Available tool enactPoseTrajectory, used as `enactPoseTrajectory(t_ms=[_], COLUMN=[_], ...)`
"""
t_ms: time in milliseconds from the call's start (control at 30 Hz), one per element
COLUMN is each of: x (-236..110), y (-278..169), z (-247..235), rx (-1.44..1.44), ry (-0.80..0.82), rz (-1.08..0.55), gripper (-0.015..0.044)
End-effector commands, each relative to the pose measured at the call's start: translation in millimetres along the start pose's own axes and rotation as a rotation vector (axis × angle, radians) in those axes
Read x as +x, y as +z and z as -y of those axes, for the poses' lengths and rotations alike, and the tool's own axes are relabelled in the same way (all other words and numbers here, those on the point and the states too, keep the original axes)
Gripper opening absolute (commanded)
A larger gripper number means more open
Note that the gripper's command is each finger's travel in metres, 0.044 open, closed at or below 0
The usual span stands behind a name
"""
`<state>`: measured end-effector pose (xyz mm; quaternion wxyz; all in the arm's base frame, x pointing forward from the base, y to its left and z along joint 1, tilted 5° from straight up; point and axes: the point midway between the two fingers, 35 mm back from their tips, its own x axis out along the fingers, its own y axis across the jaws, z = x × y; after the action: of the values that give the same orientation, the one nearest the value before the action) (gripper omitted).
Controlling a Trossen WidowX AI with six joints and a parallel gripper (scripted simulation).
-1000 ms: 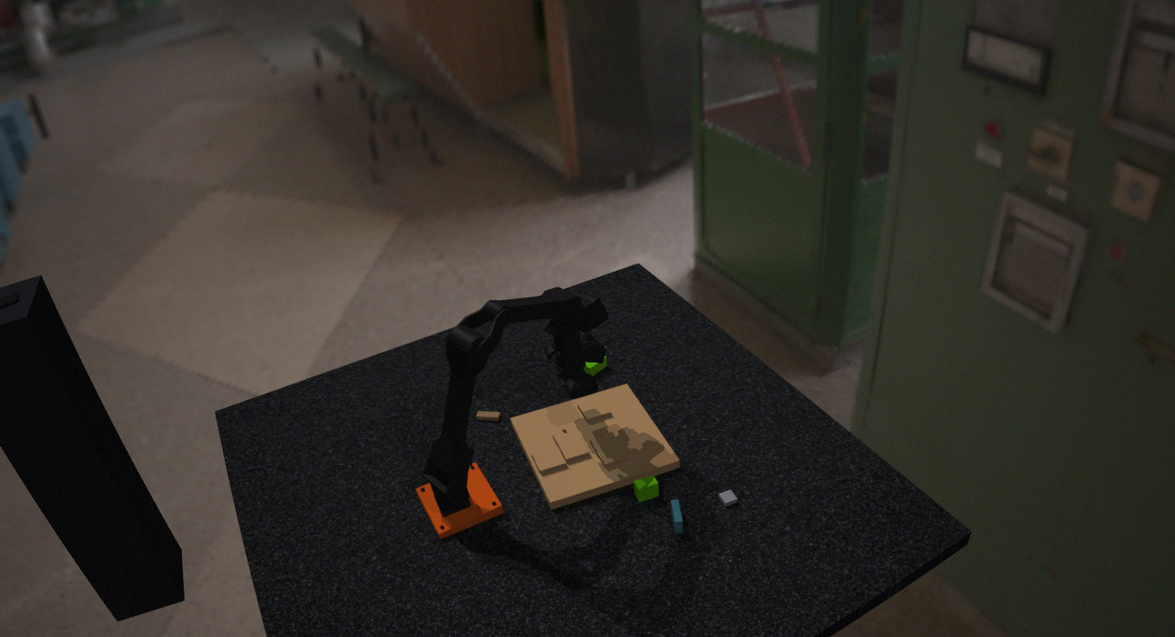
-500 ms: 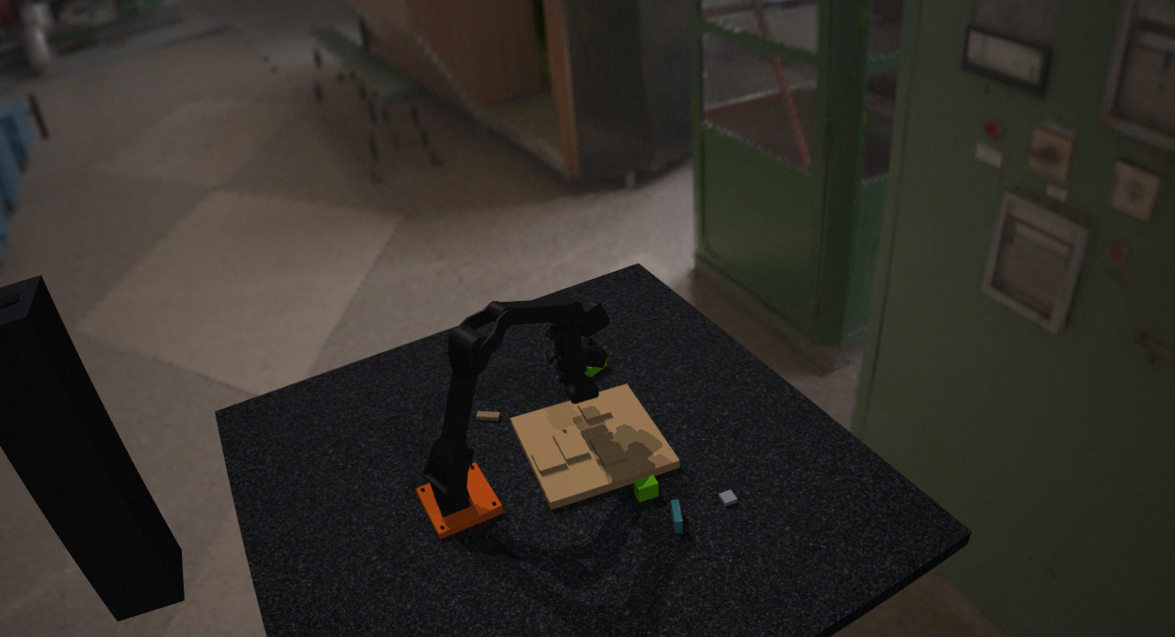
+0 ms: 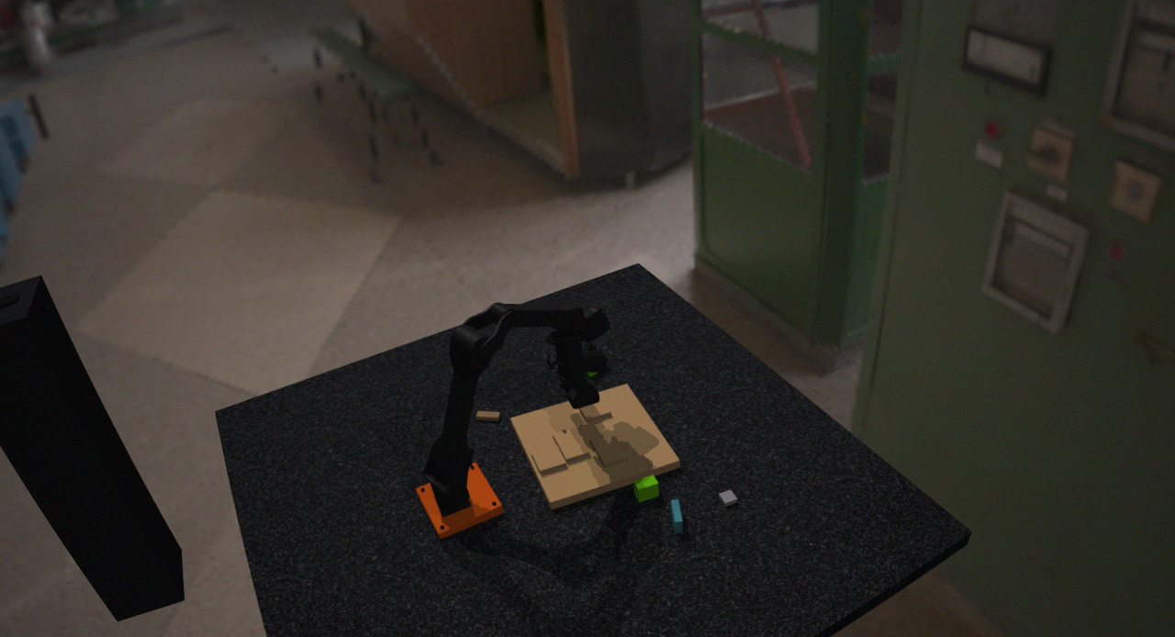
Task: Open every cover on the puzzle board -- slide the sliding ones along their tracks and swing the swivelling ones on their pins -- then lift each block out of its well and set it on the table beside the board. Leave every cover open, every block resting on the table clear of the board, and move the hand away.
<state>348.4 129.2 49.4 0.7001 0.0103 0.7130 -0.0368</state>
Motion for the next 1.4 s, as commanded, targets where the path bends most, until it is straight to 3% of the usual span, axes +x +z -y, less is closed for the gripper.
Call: enactPoseTrajectory(t_ms=[0, 1367], x=[6.3, 27.5], y=[-0.9, 12.7], z=[1.4, 1.1], rx=[0.001, 0.002], ry=[-0.007, -0.007], rz=[-0.004, -0.003], gripper=[0.0, 0.0])
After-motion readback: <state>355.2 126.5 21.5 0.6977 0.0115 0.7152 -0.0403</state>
